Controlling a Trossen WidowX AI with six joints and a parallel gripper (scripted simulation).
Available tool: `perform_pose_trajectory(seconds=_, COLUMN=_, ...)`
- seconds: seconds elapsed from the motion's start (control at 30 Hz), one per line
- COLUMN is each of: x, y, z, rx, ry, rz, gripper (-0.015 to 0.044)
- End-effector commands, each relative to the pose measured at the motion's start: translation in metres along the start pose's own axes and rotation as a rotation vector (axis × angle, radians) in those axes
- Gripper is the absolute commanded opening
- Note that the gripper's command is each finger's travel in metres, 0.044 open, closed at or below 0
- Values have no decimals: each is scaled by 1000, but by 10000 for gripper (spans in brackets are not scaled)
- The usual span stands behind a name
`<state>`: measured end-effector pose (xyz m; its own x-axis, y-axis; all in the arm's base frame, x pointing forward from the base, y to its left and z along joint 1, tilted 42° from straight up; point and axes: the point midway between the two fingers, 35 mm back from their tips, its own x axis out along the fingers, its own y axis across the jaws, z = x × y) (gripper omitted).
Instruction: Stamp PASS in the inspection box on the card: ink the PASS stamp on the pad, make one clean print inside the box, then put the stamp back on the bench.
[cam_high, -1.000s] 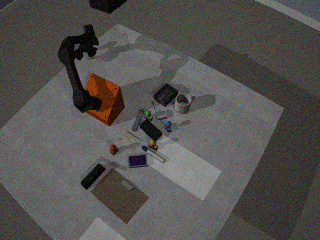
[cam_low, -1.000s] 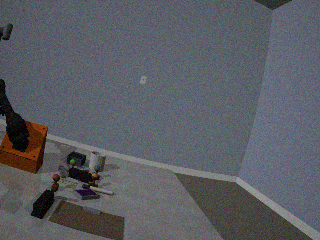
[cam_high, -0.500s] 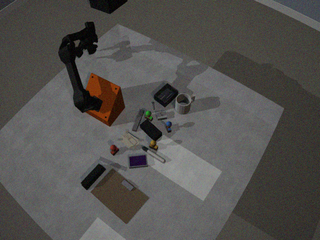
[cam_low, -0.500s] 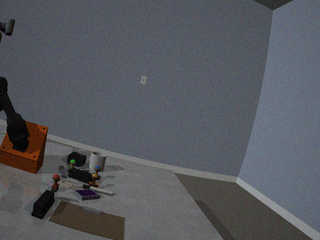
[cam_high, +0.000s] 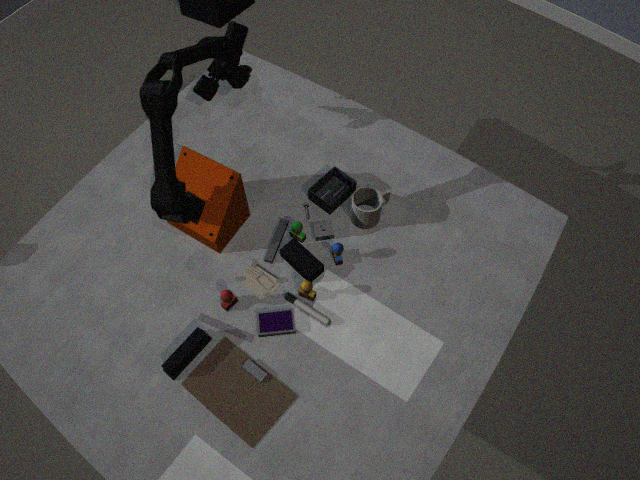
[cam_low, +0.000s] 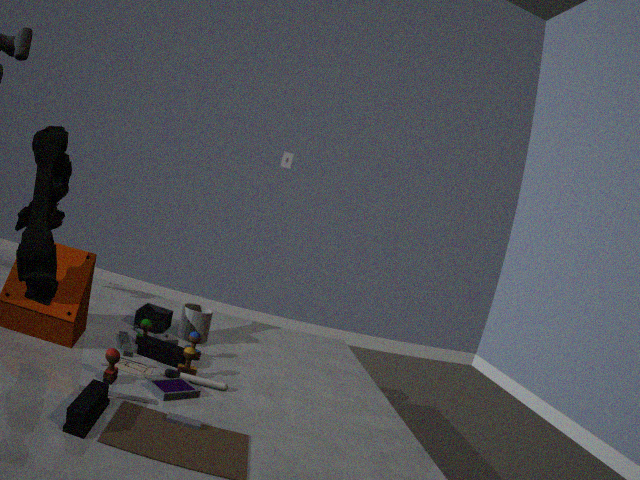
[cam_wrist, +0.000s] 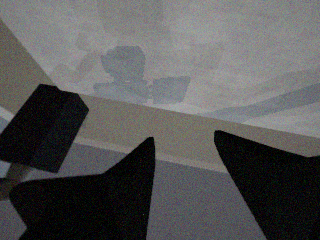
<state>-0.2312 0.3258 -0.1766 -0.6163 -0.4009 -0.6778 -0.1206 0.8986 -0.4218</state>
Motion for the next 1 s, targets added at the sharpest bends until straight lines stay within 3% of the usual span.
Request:
perform_pose_trajectory(seconds=0.0, x=-54, y=4, z=49, rx=10, ry=-106, rz=88, gripper=228)
perform_pose_trajectory(seconds=0.2, x=-130, y=-11, z=123, rx=41, ry=-278, rz=164, gripper=228)
perform_pose_trajectory(seconds=0.43, x=-206, y=-65, z=206, rx=97, ry=-470, rz=156, gripper=228)
perform_pose_trajectory(seconds=0.7, x=-270, y=-166, z=285, rx=174, ry=-640, rz=25, gripper=228)
perform_pose_trajectory(seconds=0.97, x=-304, y=-289, z=330, rx=238, ry=-709, rz=-200, gripper=228)
